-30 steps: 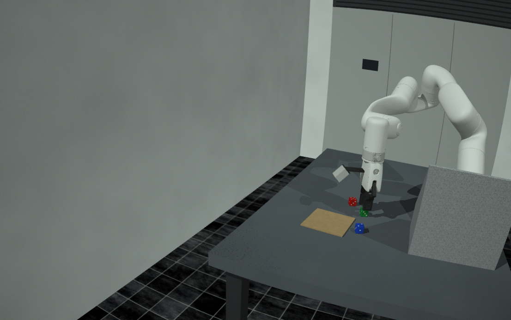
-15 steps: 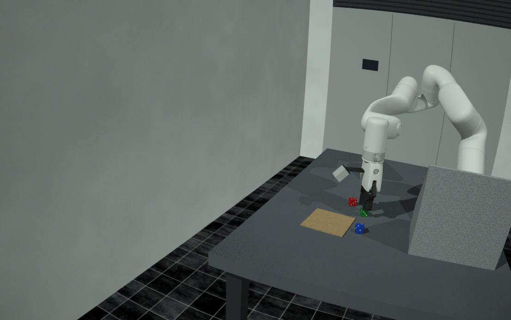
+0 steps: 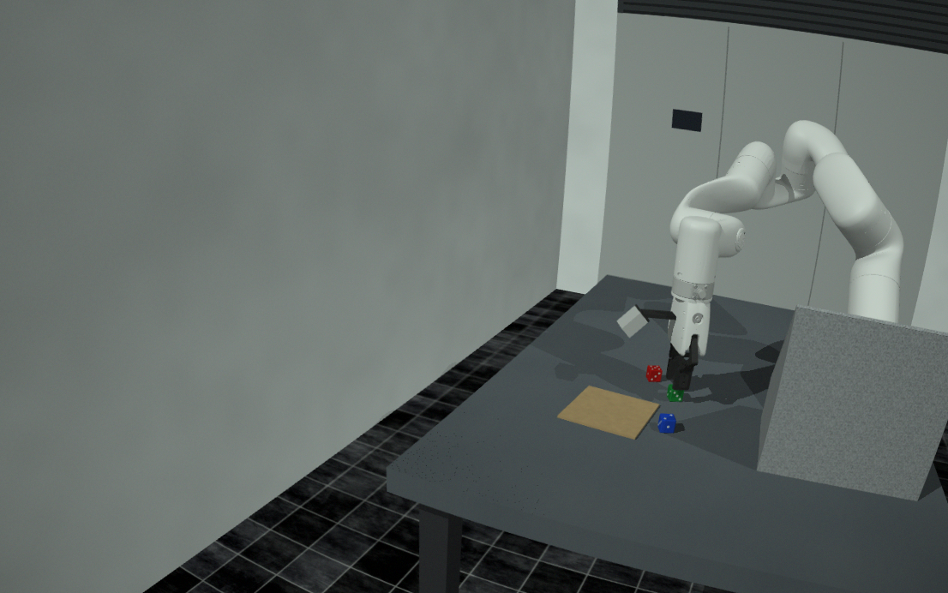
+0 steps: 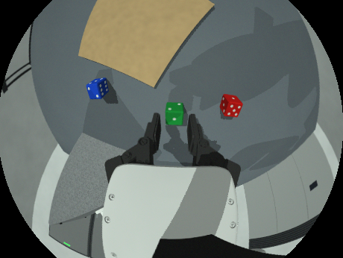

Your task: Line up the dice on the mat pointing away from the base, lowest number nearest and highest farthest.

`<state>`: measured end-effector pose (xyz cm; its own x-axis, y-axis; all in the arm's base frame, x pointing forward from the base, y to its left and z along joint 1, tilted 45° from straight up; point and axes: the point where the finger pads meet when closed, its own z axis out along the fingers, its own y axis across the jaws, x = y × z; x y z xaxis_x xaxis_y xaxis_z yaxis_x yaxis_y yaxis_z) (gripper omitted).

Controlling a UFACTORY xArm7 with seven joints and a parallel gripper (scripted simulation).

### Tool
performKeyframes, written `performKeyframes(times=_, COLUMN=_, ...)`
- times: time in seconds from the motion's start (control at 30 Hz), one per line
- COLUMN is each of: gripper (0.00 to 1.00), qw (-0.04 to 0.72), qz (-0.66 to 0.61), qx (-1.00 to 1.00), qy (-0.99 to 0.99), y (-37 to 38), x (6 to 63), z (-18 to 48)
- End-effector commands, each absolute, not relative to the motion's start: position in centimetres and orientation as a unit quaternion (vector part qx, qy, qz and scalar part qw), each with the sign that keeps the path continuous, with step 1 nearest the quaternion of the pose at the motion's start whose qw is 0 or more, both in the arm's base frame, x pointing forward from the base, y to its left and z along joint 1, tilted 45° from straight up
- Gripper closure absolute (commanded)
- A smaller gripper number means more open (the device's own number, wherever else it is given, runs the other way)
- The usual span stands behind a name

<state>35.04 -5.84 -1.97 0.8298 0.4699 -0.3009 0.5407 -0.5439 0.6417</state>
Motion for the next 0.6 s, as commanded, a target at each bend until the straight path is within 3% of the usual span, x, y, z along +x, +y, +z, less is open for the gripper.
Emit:
performKeyframes(times=0.0, gripper=0.58, qw=0.381, qz=-0.045, qx=0.877, qy=0.289, y=-5.7, x=35.1, z=-1.9)
performKeyframes(times=0.57, gripper=0.58, qw=0.381, qz=-0.045, qx=0.877, qy=0.289, y=-6.8, x=35.4, z=-3.1)
